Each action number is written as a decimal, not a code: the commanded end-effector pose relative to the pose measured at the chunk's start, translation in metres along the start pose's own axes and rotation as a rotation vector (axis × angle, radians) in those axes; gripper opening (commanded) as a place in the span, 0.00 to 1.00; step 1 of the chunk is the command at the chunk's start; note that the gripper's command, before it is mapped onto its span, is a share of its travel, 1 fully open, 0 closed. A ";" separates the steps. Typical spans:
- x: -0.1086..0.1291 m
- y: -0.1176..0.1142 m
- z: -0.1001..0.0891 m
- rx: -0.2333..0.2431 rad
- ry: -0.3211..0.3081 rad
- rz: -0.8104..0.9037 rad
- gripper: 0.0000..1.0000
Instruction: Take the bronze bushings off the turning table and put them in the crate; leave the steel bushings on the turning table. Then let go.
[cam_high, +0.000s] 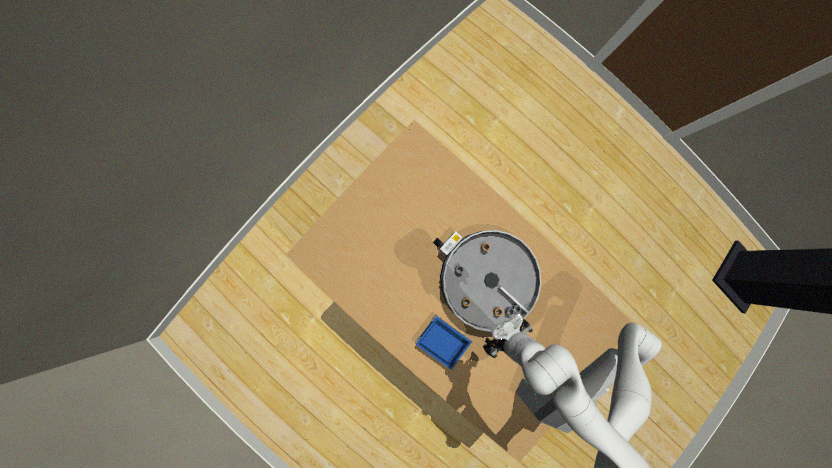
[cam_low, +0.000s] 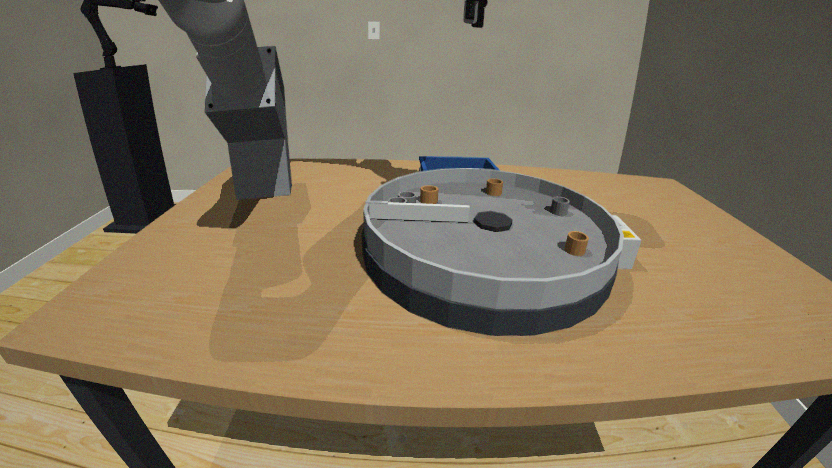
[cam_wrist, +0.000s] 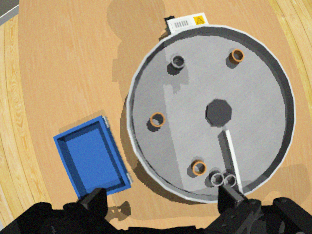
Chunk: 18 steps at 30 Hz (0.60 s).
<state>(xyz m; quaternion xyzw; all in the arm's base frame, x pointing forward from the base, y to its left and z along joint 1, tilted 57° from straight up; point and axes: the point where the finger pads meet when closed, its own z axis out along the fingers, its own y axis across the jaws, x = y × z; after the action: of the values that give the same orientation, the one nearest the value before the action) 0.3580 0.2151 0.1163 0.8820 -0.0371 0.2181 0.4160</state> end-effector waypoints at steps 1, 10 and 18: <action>-0.012 0.005 0.002 -0.003 0.007 0.006 1.00; -0.012 0.005 0.002 -0.003 0.007 0.006 1.00; -0.043 0.033 0.027 -0.003 0.007 0.006 1.00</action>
<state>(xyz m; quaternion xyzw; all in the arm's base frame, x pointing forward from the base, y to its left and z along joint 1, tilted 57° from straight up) 0.3266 0.1702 0.1079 0.8818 -0.0392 0.2179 0.4165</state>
